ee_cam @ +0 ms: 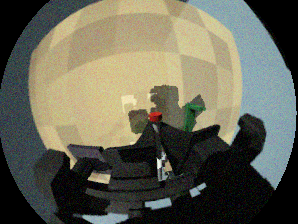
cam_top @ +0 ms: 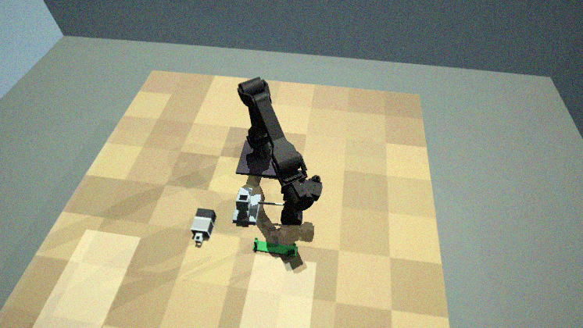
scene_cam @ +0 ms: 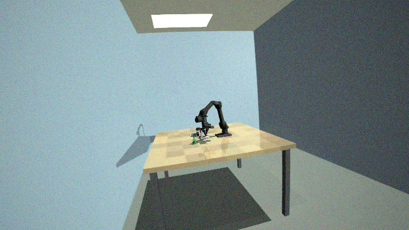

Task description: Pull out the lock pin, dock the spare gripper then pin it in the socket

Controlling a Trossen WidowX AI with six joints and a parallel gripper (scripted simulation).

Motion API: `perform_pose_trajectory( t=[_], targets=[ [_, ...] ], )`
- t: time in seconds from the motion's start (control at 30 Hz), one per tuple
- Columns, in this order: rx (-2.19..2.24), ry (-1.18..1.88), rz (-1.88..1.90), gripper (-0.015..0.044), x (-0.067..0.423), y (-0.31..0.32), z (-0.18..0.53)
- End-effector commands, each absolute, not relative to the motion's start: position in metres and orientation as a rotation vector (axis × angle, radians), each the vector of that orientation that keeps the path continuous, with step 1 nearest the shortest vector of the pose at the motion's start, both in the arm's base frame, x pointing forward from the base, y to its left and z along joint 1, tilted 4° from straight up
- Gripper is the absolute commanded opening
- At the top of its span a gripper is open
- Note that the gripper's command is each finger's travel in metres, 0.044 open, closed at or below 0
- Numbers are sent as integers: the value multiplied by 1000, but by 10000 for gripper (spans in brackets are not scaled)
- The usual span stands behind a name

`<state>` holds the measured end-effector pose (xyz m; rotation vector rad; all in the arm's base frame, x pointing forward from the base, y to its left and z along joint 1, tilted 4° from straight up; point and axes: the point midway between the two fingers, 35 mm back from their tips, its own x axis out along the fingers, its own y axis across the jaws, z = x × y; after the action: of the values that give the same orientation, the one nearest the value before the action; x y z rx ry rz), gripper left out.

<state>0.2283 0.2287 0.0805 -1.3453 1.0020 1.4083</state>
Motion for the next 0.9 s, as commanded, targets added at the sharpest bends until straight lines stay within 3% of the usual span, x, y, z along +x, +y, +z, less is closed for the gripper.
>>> perform_pose_trajectory(
  t=[0.0, 0.87],
  targets=[
    [-1348, 1006, 1404, 0, 228, 231, 82],
    [-1344, 1006, 1407, 0, 238, 240, 106]
  ],
)
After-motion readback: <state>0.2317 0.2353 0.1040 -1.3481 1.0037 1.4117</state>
